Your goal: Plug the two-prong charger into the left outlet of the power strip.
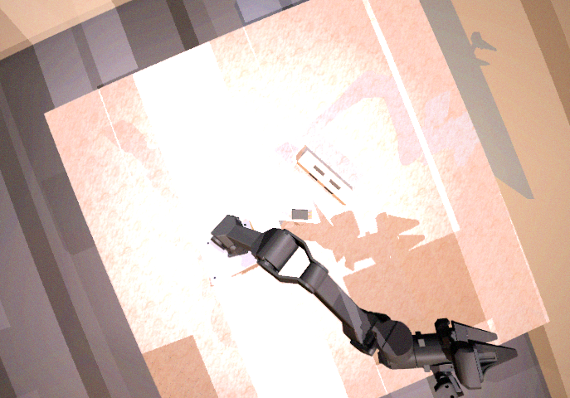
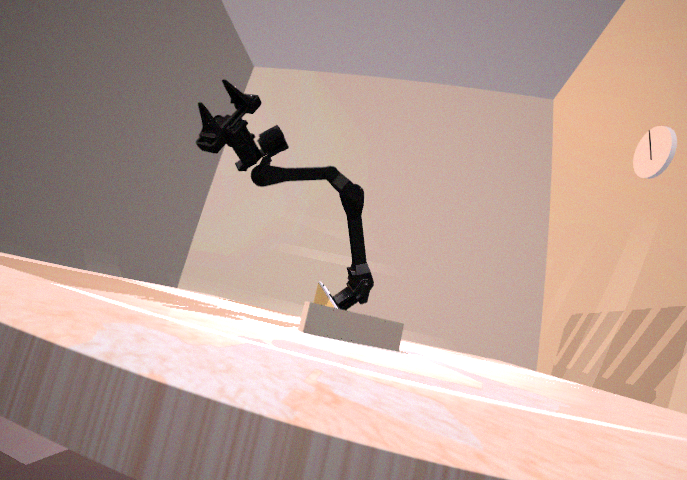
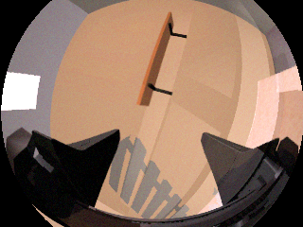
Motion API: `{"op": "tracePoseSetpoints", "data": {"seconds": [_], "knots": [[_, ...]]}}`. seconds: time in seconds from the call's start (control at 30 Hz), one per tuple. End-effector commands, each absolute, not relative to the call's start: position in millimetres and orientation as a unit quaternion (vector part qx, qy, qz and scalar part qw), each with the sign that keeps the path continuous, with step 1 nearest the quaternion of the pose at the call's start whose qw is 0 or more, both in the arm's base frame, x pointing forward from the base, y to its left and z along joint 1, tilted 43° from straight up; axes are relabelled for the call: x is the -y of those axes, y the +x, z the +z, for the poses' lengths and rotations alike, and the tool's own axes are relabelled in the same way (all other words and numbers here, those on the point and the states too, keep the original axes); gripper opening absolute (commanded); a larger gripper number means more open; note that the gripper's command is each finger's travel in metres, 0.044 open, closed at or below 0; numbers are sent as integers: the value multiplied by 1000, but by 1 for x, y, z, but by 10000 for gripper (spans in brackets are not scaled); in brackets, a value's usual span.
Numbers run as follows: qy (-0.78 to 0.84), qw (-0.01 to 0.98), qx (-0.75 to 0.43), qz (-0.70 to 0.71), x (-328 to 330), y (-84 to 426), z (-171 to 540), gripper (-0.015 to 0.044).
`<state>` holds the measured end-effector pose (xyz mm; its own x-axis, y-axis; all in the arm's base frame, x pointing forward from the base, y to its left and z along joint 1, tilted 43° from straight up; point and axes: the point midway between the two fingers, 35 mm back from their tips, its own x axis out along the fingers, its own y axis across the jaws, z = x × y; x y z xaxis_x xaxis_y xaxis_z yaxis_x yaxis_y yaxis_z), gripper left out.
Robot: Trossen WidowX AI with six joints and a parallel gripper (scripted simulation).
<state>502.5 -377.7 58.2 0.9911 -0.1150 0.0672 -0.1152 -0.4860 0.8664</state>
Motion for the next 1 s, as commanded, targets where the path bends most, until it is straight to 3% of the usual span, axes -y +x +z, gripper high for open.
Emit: {"op": "tracePoseSetpoints", "data": {"seconds": [0.0,0.97], "knots": [[862,503,66,-1,377,503,58,426],[757,617,-166,-137,266,507,4,440]]}}
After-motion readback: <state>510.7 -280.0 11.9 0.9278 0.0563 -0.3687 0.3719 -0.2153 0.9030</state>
